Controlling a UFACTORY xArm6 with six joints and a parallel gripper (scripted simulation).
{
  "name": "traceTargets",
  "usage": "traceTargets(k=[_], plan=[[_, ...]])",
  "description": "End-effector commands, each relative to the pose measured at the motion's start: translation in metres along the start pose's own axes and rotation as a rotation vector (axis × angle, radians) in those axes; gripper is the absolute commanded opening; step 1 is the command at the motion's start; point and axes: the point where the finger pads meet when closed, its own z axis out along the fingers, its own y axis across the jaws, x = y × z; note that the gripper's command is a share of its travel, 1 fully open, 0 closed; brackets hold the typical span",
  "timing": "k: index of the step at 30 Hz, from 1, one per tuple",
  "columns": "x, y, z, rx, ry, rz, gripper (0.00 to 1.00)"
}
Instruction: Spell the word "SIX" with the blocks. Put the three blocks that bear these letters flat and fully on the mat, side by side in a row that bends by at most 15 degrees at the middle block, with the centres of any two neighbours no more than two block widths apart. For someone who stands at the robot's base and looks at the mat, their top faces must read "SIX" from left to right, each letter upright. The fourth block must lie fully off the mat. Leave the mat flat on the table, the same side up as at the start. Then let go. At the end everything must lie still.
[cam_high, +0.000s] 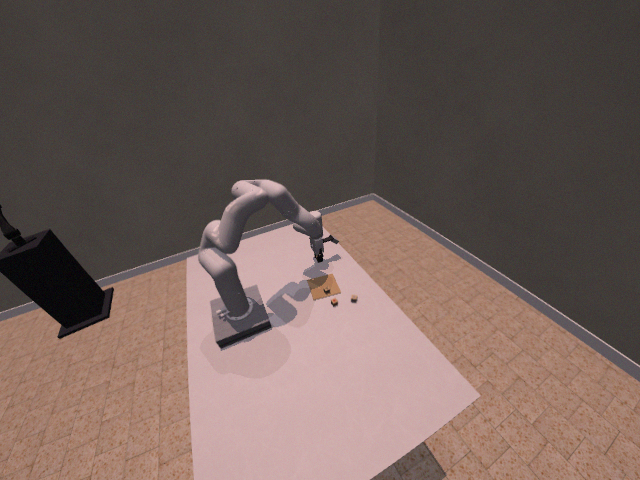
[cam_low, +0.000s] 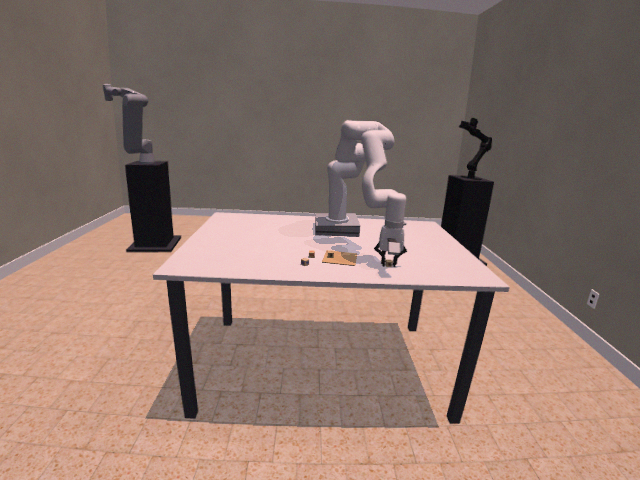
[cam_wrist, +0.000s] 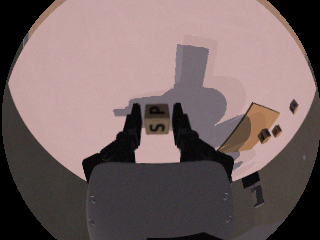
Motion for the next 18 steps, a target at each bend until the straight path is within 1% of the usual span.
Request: traceTargets(k=[1,2,3,18], plan=[[0.0016,-0.0007,-0.0017,0.002,0.004,0.000,0.42],[0.0016,-0.0007,-0.0017,0.002,0.004,0.000,0.42],[0.0016,-0.0007,-0.0017,0.002,0.004,0.000,0.21],[0.0016,-0.0007,-0.0017,0.002,0.004,0.000,0.21]])
